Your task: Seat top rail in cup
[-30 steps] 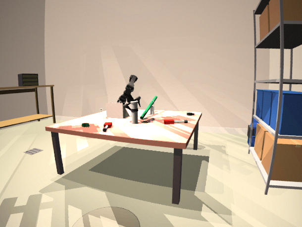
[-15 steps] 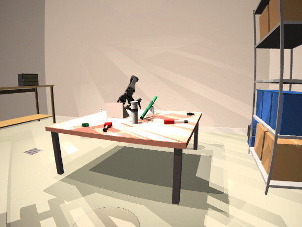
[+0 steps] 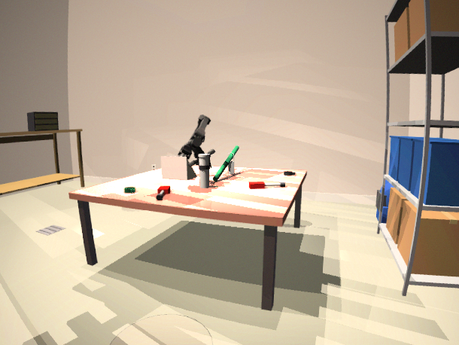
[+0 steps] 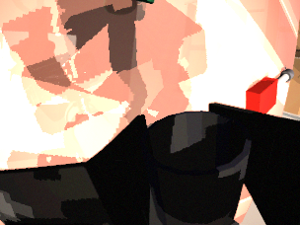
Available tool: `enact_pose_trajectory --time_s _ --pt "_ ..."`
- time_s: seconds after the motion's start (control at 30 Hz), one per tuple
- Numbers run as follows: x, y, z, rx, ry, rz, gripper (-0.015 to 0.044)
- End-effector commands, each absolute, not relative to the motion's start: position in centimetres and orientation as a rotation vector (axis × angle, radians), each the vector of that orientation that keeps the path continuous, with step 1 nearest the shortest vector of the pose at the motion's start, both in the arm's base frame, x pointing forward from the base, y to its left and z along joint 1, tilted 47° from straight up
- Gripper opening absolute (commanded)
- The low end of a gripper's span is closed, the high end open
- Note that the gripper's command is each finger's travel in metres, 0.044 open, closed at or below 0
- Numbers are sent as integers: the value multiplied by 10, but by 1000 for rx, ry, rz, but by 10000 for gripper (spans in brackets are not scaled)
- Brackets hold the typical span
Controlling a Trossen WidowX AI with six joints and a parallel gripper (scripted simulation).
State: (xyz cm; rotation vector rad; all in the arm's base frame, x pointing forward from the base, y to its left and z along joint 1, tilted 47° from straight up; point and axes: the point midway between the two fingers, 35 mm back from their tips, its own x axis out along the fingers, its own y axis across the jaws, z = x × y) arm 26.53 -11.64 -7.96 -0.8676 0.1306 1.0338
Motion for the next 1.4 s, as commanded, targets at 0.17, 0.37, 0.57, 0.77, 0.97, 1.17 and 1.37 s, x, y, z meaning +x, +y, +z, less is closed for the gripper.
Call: enact_pose_trajectory --time_s 0.17,0.37,0.57,0.77,0.97,1.17,1.37 --pt "269 -115 -79 -843 161 1019 0" --pt "272 -114 -78 -822 194 1006 0" --pt "276 -114 -77 -800 228 992 0" --pt "279 -114 -77 -781 257 980 0" --pt "282 -114 -76 -763 285 968 0" --pt "285 -113 -76 -744 315 955 0" --pt "289 -113 -75 -724 345 942 0"
